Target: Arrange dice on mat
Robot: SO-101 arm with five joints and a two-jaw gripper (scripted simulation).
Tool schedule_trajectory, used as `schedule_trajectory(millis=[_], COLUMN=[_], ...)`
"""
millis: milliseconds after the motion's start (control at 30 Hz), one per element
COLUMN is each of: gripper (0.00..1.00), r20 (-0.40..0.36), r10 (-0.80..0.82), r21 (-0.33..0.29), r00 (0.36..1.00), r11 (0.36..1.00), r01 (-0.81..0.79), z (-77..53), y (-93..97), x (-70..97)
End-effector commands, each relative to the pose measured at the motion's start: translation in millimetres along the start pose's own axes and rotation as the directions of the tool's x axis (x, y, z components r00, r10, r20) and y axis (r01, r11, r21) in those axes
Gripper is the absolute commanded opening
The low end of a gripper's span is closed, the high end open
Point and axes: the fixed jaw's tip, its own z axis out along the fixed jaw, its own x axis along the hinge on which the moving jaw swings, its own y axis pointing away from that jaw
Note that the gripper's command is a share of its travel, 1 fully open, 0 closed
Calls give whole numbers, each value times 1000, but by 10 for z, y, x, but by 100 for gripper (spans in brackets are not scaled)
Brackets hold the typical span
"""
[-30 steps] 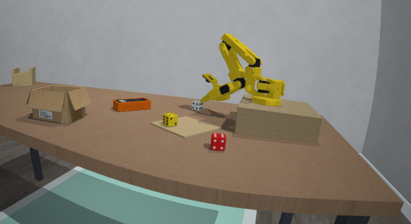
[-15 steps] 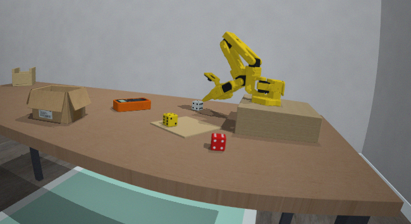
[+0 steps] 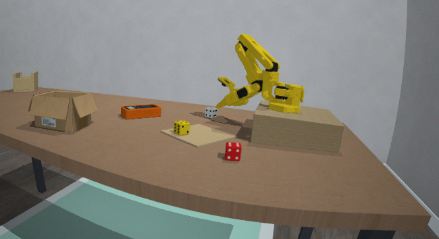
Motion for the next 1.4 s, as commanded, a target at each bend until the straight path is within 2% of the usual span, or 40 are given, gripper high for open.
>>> schedule_trajectory(millis=[0, 133, 300, 367, 533, 667, 800, 1367], gripper=[36, 36, 35, 35, 35, 35, 35, 35], r20=[34, 110, 253, 253, 390, 459, 483, 480], r10=[4, 5, 6, 6, 8, 9, 9, 9], r21=[-9, -10, -13, -13, -15, -16, -16, -17], r00=[999, 994, 968, 968, 921, 889, 876, 877], r11=[1000, 1000, 1000, 1000, 1000, 1000, 1000, 1000], r01=[-4, -4, -3, -3, -2, -2, -2, -1], z=[-4, 15, 14, 14, -35, -79, -98, -69], y=[22, 24, 28, 28, 32, 33, 34, 36], x=[-80, -252, -582, -582, -909, -1076, -1136, -1150])
